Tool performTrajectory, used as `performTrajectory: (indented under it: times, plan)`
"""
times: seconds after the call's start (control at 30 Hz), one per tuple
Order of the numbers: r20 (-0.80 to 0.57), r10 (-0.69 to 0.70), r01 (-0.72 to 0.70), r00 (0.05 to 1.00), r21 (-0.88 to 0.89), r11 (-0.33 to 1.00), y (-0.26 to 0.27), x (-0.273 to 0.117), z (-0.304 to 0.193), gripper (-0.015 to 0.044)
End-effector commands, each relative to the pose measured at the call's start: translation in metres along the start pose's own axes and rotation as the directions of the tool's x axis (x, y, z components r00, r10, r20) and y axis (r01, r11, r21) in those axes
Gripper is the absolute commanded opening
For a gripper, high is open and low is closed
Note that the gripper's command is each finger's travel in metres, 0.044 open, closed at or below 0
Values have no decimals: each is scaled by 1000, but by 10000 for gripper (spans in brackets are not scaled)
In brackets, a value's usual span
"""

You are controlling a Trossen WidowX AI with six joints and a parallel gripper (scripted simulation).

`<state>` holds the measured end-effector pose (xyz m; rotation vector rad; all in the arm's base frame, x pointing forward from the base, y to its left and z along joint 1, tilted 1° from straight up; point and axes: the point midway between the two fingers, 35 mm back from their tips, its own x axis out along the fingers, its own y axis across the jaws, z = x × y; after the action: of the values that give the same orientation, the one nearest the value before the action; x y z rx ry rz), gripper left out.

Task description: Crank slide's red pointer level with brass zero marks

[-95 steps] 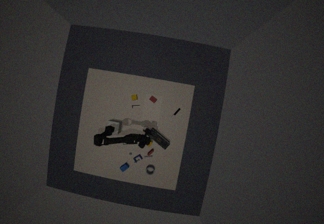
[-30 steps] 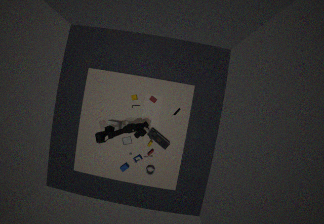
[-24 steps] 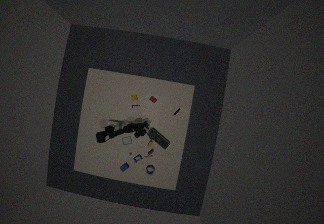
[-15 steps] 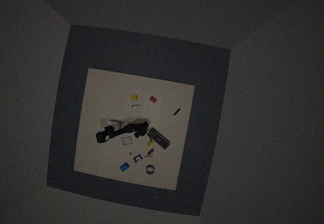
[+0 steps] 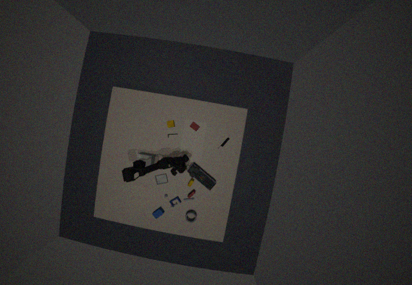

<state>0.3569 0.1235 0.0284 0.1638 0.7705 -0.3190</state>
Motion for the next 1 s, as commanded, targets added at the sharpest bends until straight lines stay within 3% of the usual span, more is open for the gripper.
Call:
performTrajectory:
  times: [0.0, 0.97]
  plan:
    - [2, -1, 1, 1000, 0, 1000, -1, 1, -1, 0]
    - [2, -2, 2, 1000, -1, 1000, -11, 9, -9, 0]
